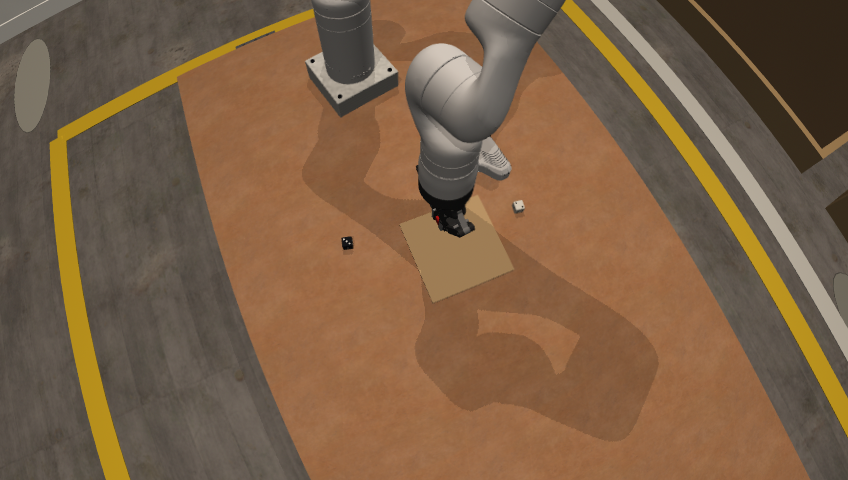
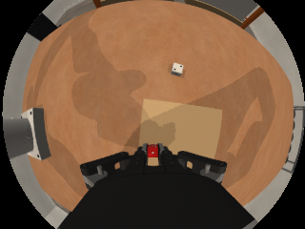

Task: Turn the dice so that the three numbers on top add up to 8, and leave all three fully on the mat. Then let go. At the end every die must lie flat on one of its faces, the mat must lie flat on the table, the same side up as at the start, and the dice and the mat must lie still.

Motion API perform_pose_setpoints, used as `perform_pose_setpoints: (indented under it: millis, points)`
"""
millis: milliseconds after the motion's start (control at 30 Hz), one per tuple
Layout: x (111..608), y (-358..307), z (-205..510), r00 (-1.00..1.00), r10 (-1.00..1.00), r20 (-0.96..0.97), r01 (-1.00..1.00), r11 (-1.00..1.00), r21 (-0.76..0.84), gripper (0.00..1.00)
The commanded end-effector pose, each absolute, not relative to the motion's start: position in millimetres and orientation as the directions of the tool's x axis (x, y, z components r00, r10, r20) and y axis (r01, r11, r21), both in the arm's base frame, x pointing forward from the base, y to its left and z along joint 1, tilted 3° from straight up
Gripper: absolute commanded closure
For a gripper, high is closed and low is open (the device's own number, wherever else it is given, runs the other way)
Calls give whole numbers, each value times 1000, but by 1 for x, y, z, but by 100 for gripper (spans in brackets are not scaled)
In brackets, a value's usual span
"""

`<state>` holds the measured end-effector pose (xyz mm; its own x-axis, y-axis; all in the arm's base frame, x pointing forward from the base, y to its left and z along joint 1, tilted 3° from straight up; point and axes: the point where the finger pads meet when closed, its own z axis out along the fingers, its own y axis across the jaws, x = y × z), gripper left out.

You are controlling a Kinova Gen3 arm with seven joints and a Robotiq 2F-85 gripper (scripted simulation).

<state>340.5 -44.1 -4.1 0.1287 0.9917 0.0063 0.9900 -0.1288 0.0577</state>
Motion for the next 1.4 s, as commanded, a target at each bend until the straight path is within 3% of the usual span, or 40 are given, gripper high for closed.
perform_pose_setpoints:
  millis: [0, 233, 733, 1367]
  points:
    - [341, -44, -4, 129, 992, 7, 990, -129, 59, 89]
    - [341, -44, -4, 129, 992, 7, 990, -129, 59, 89]
    - [341, -44, -4, 129, 992, 7, 990, -129, 59, 69]
    - [340, -44, 4, 129, 992, 7, 990, -129, 59, 69]
